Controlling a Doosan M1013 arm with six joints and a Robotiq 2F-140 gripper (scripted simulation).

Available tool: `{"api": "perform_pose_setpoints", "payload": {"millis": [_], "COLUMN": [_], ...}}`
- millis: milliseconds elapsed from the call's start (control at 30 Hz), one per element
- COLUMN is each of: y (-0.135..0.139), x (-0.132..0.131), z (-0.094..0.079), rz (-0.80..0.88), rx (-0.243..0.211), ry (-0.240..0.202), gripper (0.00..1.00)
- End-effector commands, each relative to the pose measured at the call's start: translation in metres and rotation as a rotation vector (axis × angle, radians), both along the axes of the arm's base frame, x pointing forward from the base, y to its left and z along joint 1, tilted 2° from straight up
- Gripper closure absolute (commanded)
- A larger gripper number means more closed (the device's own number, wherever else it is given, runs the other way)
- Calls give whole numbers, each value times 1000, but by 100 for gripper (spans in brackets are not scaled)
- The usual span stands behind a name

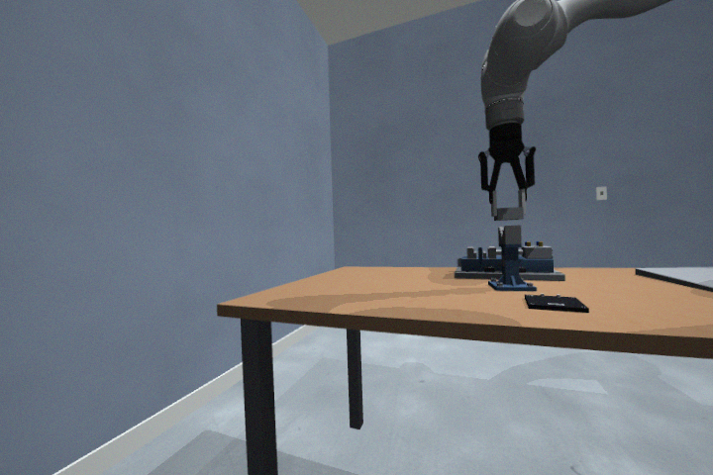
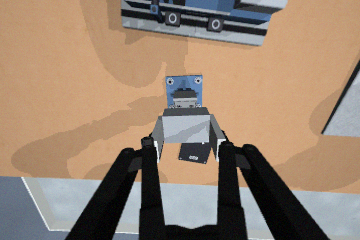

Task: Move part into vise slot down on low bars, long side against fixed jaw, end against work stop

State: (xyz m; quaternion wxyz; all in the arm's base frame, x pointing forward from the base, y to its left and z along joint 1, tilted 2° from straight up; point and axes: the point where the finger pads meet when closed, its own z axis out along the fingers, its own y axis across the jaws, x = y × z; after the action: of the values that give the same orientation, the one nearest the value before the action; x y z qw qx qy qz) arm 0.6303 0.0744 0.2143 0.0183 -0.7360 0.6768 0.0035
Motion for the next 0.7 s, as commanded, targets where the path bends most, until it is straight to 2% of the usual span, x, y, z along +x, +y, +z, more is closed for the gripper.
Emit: {"api": "perform_pose_setpoints", "payload": {"millis": [0,667], "y": [0,-1], "x": [0,-1], "z": [2,25], "rz": [0,0], "rx": [0,0], "ry": [0,0], "gripper": [100,100]}}
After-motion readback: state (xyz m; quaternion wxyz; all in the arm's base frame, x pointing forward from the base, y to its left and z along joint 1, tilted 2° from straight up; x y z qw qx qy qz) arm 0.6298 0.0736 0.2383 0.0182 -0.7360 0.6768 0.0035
